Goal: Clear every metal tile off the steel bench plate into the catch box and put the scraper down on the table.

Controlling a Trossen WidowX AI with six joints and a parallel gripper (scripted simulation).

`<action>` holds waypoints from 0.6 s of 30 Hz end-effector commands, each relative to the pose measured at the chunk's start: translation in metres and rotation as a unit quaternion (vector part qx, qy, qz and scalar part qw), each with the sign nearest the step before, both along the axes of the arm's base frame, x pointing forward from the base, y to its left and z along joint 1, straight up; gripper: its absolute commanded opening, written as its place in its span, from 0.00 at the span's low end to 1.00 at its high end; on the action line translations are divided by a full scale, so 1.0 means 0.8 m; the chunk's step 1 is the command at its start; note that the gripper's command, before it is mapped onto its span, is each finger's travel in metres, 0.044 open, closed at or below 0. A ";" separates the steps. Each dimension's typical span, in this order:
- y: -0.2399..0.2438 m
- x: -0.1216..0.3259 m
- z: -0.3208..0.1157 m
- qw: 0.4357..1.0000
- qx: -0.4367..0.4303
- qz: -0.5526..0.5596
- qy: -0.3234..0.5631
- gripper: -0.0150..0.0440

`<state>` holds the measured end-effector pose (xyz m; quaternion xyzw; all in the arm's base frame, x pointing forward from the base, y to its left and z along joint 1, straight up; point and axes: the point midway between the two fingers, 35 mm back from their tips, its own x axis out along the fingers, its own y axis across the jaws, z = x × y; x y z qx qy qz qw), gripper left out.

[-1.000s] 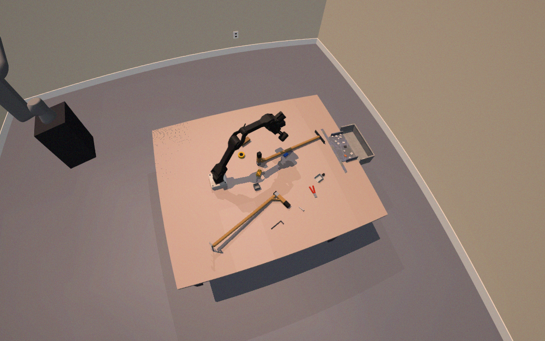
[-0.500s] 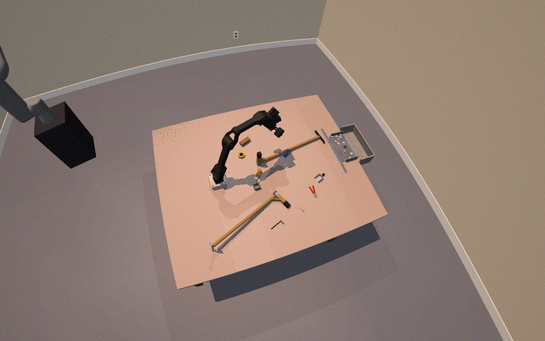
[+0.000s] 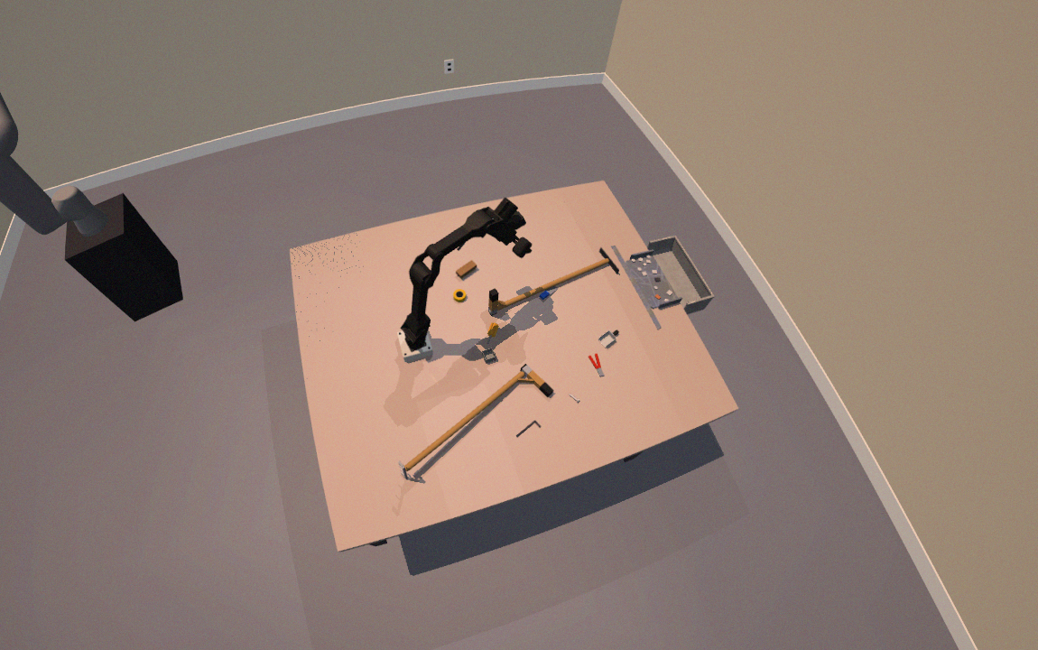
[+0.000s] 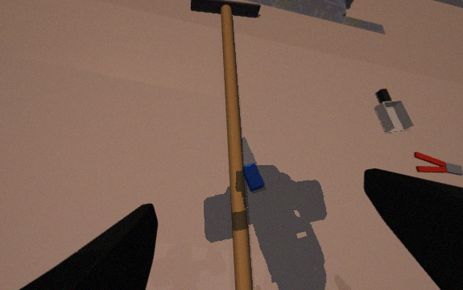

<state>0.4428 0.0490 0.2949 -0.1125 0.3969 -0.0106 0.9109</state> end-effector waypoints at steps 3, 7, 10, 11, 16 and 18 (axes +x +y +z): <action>0.000 -0.017 0.016 1.000 -0.002 -0.010 -0.025 1.00; 0.000 -0.029 0.028 0.999 -0.003 -0.014 -0.042 1.00; 0.000 -0.039 0.036 0.998 -0.003 -0.018 -0.056 1.00; 0.000 -0.042 0.039 0.998 -0.003 -0.019 -0.060 1.00; -0.001 -0.058 0.052 0.996 -0.002 -0.025 -0.082 1.00; -0.001 -0.064 0.056 0.995 -0.001 -0.028 -0.091 1.00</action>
